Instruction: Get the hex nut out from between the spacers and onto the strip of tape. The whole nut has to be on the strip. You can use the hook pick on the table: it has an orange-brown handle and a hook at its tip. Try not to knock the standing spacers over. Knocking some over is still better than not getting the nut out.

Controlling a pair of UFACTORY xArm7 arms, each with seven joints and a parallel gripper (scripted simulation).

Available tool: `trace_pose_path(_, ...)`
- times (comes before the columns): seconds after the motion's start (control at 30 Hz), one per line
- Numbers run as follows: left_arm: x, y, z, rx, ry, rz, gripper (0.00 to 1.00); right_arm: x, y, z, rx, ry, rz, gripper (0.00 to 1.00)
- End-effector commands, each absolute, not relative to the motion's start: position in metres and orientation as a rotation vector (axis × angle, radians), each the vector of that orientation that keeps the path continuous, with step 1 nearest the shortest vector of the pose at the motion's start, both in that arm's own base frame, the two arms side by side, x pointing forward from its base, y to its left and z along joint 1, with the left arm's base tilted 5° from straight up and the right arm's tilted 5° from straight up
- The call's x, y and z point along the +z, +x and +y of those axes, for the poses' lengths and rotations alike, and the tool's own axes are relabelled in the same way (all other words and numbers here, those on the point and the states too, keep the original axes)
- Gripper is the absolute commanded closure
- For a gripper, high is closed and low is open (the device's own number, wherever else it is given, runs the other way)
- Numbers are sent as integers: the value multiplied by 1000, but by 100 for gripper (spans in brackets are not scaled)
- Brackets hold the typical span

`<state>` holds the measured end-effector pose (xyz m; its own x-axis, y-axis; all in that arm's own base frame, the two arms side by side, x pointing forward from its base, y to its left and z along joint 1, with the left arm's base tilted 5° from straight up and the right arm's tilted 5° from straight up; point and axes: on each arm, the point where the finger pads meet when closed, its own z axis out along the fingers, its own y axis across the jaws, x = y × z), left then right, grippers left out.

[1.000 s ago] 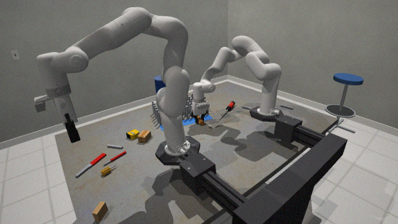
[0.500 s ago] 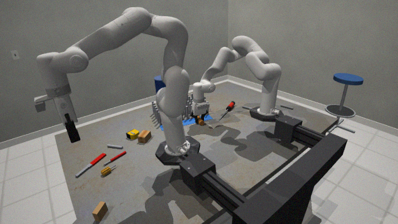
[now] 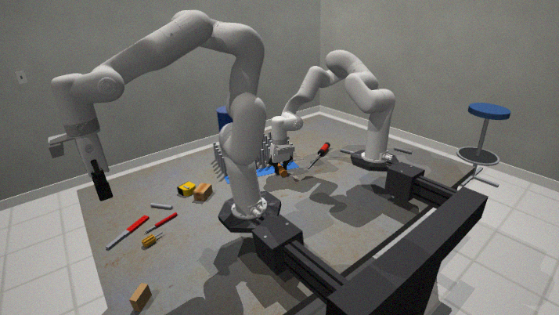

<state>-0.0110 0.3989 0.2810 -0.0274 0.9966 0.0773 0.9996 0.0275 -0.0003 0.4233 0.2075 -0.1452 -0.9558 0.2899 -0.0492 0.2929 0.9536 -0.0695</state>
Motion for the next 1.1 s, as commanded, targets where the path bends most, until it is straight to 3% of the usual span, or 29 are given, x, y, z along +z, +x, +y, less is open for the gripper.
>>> trace_pose_path(0.0,283,-11,400,-88,-2149,-2209,0,-144,419,211,-113,456,3064,100)
trace_pose_path(1.07,283,-11,400,-88,-2149,-2209,0,-146,376,221,-113,456,3064,100)
